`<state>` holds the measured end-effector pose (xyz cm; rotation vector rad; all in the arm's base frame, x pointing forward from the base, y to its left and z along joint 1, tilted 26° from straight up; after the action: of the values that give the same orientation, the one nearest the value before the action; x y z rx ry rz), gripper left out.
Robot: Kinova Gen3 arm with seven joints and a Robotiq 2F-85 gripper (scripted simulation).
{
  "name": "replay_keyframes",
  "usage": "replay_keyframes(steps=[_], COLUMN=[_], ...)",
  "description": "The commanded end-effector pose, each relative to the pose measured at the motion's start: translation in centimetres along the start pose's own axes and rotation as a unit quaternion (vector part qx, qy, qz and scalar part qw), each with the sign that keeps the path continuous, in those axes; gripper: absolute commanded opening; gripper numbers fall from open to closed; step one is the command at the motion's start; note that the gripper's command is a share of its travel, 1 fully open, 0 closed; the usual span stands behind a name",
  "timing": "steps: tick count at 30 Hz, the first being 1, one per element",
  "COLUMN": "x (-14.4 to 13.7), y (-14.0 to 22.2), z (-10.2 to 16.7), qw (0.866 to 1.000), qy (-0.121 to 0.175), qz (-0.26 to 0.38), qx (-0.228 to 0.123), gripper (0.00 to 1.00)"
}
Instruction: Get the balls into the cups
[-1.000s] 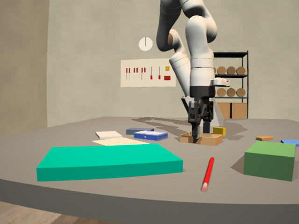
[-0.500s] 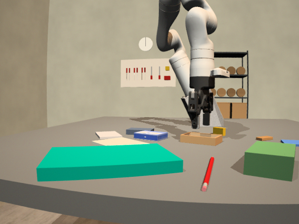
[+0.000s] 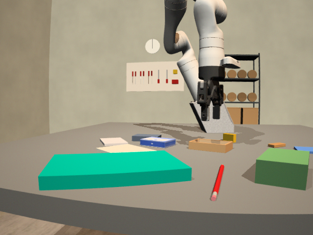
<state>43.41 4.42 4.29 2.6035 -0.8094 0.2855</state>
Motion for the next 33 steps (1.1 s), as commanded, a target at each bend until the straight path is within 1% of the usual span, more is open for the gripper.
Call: replay_keyframes(steps=[1,10,33], x=[0.22,0.22,0.22], y=[-0.21,-0.21,-0.21], z=[-0.92,-1.35,-1.35], qw=[1.000,1.000,1.000], qy=[0.003,0.003,0.003], qz=[0.001,0.001,0.001], qx=[0.006,0.006,0.006], gripper=[0.93,0.93,0.93])
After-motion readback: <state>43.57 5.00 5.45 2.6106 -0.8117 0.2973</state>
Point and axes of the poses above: the point where the finger pads meet when closed, its own z axis out along the fingers, its own x axis across the jaws, y = z × x, the point moved 9 cm from there along -z, back along the fingers, and after that the axes turned 12 degrees about z, right-handed, at the moved point
